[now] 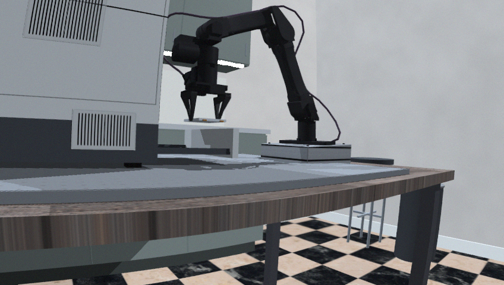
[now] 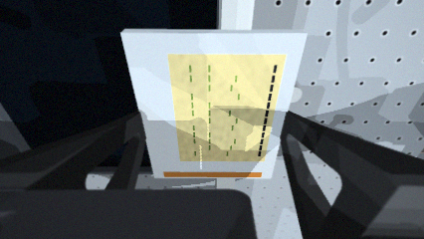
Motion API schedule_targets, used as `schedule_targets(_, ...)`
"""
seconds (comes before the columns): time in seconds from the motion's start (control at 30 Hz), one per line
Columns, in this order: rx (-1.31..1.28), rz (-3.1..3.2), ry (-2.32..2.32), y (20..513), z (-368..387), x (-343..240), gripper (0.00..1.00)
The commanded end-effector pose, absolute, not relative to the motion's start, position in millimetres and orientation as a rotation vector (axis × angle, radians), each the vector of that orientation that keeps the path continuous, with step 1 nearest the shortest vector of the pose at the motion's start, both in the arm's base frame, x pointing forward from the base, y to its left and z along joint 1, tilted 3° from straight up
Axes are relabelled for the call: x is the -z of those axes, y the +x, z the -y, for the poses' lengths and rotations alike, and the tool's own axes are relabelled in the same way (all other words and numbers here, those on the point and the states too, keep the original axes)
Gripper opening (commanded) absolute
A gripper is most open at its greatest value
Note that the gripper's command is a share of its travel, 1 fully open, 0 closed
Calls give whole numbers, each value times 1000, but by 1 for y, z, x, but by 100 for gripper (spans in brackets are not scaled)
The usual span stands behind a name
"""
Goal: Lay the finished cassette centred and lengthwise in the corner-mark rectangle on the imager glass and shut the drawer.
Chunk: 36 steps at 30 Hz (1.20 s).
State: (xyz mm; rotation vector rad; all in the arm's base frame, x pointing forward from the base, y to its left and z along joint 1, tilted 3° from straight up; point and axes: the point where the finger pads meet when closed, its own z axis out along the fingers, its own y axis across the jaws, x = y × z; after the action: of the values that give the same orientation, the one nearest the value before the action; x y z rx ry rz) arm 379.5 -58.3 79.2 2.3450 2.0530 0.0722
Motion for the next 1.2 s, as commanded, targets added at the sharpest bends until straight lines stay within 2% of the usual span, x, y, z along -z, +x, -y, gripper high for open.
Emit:
schedule_targets(0.0,-69,-2031,2341,384,62,-89,0)
schedule_targets(1.17,-71,-2041,2331,425,64,-88,0)
